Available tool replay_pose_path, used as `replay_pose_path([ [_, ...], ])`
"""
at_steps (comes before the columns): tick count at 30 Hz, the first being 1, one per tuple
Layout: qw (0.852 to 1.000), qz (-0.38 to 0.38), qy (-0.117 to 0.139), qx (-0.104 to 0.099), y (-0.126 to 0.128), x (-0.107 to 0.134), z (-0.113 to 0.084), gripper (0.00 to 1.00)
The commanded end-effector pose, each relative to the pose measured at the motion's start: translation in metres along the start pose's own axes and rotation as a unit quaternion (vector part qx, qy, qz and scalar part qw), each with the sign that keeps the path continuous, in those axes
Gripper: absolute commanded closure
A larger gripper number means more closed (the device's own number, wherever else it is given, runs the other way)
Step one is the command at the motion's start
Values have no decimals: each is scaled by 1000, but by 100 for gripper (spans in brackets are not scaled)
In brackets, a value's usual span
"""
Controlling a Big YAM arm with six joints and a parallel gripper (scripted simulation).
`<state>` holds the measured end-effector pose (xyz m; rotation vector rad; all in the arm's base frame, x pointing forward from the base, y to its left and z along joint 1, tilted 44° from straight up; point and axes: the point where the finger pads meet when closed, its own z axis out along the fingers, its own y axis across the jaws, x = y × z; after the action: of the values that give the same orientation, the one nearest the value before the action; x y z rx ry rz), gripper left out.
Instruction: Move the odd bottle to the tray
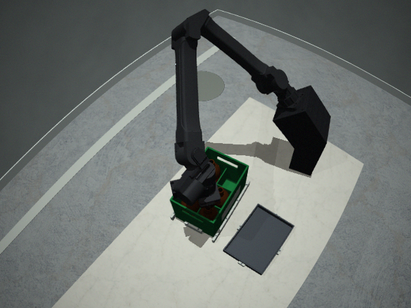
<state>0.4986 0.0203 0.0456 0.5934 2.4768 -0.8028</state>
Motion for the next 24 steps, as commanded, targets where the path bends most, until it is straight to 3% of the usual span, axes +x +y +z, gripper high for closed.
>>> replay_pose_path([
  [1, 1000, 6, -8, -7, 10, -6, -8, 39],
  [16, 1000, -1, 4, 5, -2, 2, 17, 39],
  [19, 1000, 0, 3, 4, -2, 1, 17, 39],
  [20, 1000, 7, -15, -12, 7, -14, -1, 39],
  [24, 1000, 3, 1, 2, 1, -3, 22, 39],
])
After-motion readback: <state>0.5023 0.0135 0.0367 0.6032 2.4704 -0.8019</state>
